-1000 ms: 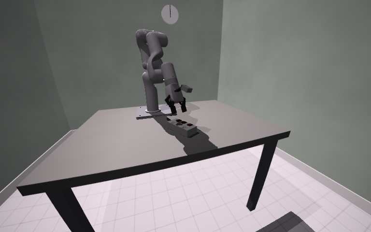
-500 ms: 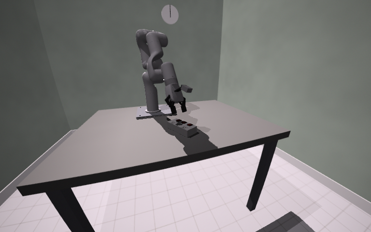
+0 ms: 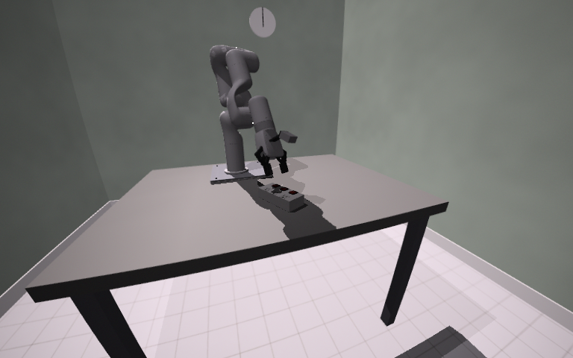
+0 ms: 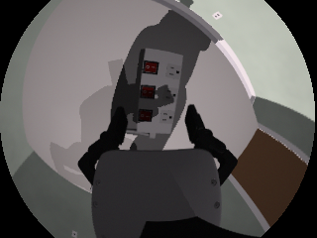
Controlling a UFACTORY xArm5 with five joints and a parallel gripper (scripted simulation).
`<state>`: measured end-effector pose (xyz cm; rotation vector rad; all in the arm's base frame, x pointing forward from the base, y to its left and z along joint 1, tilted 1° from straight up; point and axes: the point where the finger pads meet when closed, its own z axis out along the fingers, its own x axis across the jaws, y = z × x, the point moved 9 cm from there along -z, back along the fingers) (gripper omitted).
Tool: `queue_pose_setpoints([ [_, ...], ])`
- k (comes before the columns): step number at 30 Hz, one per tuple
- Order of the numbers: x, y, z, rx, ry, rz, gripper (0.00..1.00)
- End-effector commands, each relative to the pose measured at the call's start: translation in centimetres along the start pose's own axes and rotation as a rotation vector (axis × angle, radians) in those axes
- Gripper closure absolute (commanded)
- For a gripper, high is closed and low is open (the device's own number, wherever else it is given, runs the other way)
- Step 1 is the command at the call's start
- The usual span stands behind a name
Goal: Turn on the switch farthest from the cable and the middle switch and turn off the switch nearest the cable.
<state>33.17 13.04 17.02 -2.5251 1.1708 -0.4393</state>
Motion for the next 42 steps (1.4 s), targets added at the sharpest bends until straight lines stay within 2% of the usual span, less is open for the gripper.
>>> queue_pose_setpoints([
  [1, 0.0, -0.1, -0.1, 0.003, 0.001, 0.0, 0.0],
  [5, 0.1, -0.4, 0.0, -0.007, -0.003, -0.021, 0.0],
  [9, 0.4, -2.2, -0.2, -0.085, -0.042, -0.191, 0.0],
  [11, 0.4, -2.2, -0.2, -0.085, -0.042, -0.191, 0.0],
  [12, 0.4, -2.9, -0.4, -0.115, -0.062, -0.26, 0.0],
  [13, 0.4, -2.9, -0.4, -0.115, -0.062, -0.26, 0.0],
  [14, 0.5, -3.7, -0.6, -0.147, -0.085, -0.335, 0.0],
  [16, 0.5, -3.7, -0.6, -0.147, -0.085, -0.335, 0.0],
  [17, 0.6, -4.5, -1.0, -0.179, -0.112, -0.414, 0.0],
  [19, 0.6, -4.5, -1.0, -0.179, -0.112, -0.414, 0.0],
  [20, 0.7, -5.3, -1.5, -0.21, -0.143, -0.495, 0.0],
  [22, 0.7, -5.3, -1.5, -0.21, -0.143, -0.495, 0.0],
  [23, 0.7, -6.0, -2.0, -0.239, -0.175, -0.573, 0.0],
  [25, 0.7, -6.0, -2.0, -0.239, -0.175, -0.573, 0.0],
  [26, 0.8, -6.6, -2.6, -0.264, -0.208, -0.647, 0.0],
  [28, 0.8, -6.6, -2.6, -0.264, -0.208, -0.647, 0.0],
  [29, 0.8, -7.2, -3.1, -0.286, -0.24, -0.714, 0.0],
  [31, 0.8, -7.2, -3.1, -0.286, -0.24, -0.714, 0.0],
  [32, 0.8, -7.6, -3.7, -0.304, -0.269, -0.772, 0.0],
  [33, 0.8, -7.6, -3.7, -0.304, -0.269, -0.772, 0.0],
  [34, 0.8, -8.0, -4.2, -0.318, -0.294, -0.819, 0.0],
  [35, 0.8, -8.0, -4.2, -0.318, -0.294, -0.819, 0.0],
  [37, 0.8, -8.4, -4.9, -0.335, -0.327, -0.878, 0.0],
  [42, 0.8, -8.6, -5.1, -0.34, -0.339, -0.898, 0.0],
])
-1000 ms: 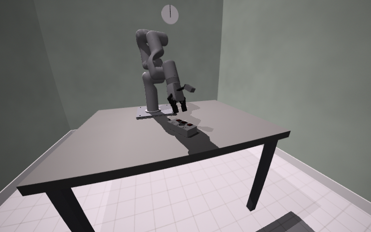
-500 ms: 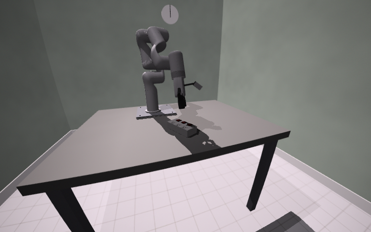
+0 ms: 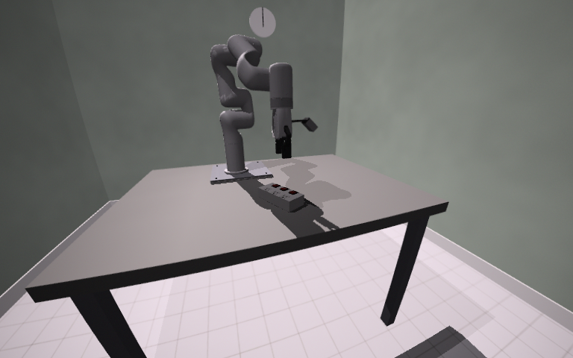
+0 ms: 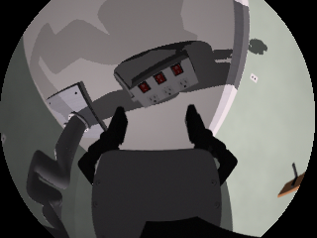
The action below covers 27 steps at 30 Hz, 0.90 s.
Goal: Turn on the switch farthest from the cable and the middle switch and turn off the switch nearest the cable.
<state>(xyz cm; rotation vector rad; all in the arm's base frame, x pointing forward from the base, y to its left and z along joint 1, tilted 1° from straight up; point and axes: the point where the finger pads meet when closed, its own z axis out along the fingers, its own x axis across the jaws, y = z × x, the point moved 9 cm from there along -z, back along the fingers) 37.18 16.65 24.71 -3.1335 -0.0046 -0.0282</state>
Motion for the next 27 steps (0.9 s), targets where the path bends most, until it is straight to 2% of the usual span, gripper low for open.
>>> queue_pose_setpoints([
  [1, 0.2, -0.2, -0.5, -0.013, -0.031, -0.044, 0.0],
  [20, 0.5, -0.3, -0.3, -0.014, -0.031, -0.005, 0.0],
  [27, 2.8, -0.8, 2.0, -0.019, -0.028, 0.355, 0.0],
])
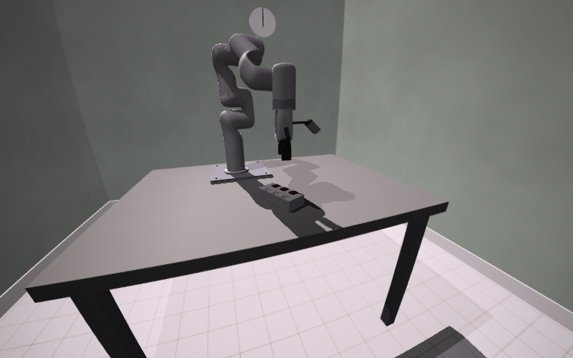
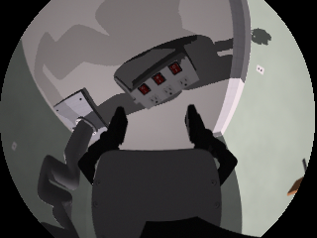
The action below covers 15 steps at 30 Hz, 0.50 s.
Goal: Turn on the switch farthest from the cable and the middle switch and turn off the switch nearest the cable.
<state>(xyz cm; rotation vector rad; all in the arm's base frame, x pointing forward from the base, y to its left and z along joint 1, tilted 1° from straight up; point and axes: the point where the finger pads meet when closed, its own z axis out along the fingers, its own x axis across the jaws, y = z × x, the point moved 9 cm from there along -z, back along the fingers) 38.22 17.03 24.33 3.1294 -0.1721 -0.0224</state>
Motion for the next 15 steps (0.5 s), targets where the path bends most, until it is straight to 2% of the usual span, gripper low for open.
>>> queue_pose_setpoints([
  [1, 2.2, -0.8, 2.0, 0.001, 0.001, 0.279, 0.0],
  [8, 4.6, -1.6, 5.1, 0.002, 0.003, 0.576, 0.0],
  [10, 4.6, -1.6, 5.1, 0.002, 0.003, 0.576, 0.0],
  [11, 4.7, -1.6, 5.3, 0.002, 0.002, 0.701, 0.0],
  [15, 4.9, -1.7, 5.5, 0.002, 0.001, 0.853, 0.0],
])
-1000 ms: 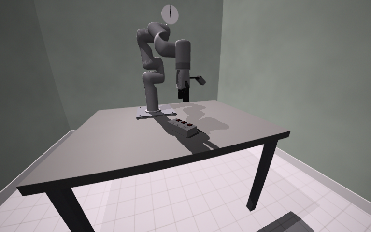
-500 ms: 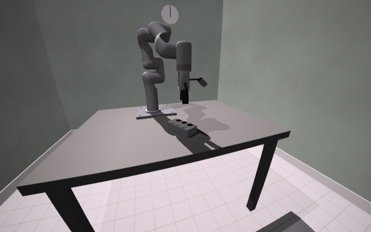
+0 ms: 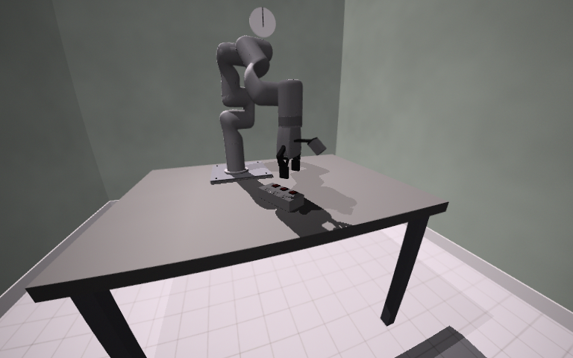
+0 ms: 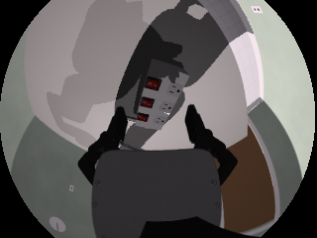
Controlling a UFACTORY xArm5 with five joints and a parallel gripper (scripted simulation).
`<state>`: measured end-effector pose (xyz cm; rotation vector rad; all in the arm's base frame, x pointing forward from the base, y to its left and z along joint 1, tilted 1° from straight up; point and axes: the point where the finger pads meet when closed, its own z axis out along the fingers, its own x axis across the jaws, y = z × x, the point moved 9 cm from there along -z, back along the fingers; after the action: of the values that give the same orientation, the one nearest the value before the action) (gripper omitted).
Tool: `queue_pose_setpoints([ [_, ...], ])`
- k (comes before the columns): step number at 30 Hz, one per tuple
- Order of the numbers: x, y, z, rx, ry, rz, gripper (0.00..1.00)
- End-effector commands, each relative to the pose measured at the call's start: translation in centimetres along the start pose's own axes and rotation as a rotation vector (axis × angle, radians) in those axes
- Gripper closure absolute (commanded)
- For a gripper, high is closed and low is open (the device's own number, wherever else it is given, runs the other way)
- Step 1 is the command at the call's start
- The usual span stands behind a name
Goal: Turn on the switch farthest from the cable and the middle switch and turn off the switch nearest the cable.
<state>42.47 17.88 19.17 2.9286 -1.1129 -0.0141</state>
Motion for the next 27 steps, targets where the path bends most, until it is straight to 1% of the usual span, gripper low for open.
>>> queue_pose_setpoints([
  [1, 0.41, -0.68, 0.45, -0.002, 0.0, 0.279, 1.0],
  [3, 0.42, -0.69, 0.45, -0.003, -0.001, 0.336, 1.0],
  [27, 0.42, -0.69, 0.45, -0.003, -0.001, 0.336, 1.0],
])
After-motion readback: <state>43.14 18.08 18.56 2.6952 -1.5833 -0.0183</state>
